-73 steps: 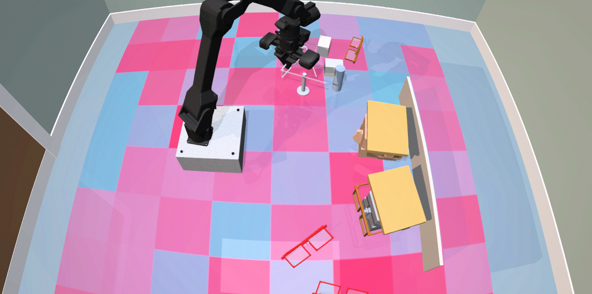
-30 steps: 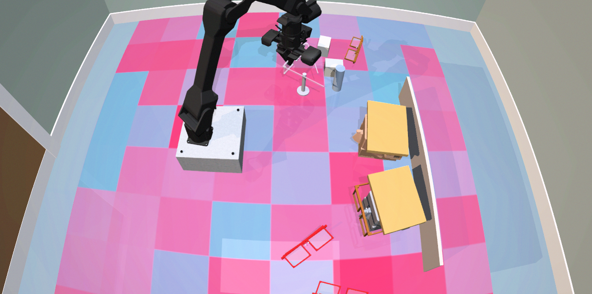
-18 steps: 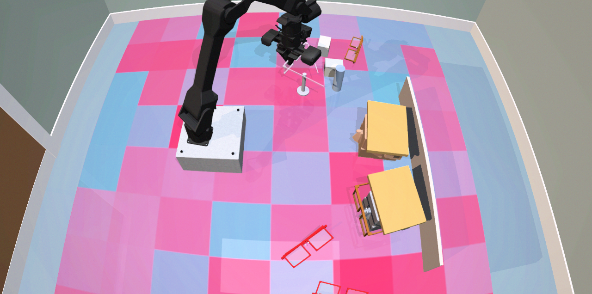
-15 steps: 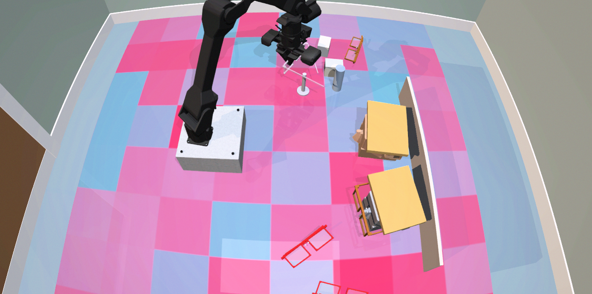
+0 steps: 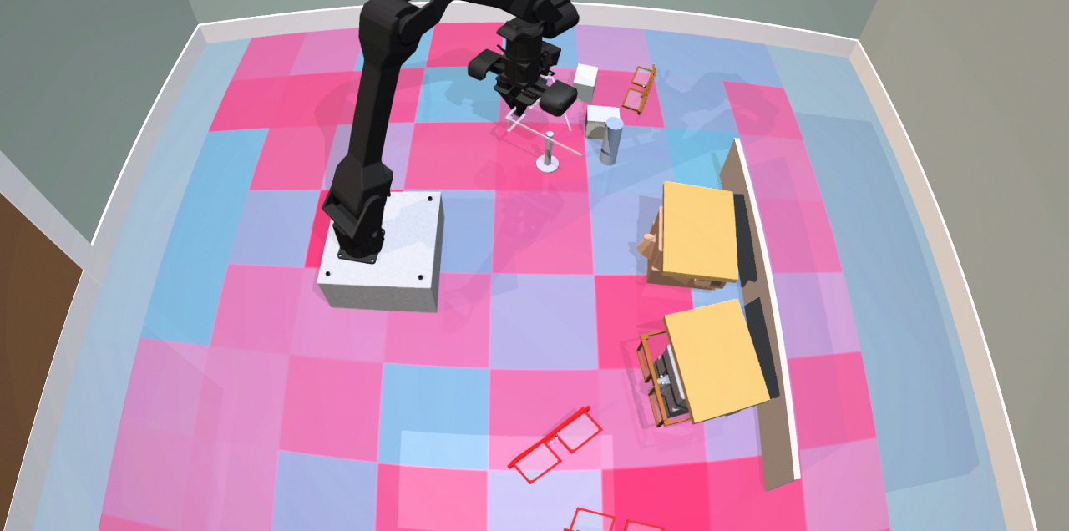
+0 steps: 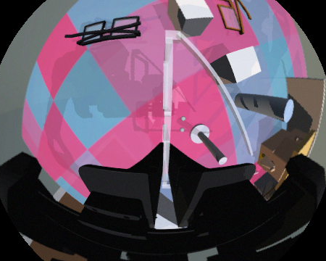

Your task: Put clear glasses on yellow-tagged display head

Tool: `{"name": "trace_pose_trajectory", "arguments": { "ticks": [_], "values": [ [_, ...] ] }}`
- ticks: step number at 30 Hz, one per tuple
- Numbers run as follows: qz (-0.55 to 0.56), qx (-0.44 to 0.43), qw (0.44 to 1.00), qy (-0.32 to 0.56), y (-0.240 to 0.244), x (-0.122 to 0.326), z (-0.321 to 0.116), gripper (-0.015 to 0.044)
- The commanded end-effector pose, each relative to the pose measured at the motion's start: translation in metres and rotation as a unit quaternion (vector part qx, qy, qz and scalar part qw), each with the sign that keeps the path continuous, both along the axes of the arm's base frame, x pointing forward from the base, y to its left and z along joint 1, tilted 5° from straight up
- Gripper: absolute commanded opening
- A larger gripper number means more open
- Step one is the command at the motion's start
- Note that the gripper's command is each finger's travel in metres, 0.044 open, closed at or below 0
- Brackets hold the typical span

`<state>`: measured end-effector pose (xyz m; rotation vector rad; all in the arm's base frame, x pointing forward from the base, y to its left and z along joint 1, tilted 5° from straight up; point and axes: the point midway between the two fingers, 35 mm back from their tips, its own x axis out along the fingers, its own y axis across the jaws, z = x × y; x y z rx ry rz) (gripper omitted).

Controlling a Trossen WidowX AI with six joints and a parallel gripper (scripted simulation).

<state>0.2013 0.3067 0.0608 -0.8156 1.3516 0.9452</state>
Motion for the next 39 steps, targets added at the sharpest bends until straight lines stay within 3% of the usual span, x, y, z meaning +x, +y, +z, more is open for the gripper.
{"name": "trace_pose_trajectory", "arguments": {
  "ticks": [1,12,23,39],
  "values": [
    [0.002,0.011,1.0,-0.01,-0.002,0.002,0.034,0.0],
    [-0.03,0.011,0.999,-0.007,-0.005,0.002,0.044,0.0],
    [-0.221,0.009,0.975,0.011,-0.009,0.007,0.043,0.0],
    [-0.459,0.006,0.888,0.034,-0.013,0.014,0.04,0.0]
  ]
}}
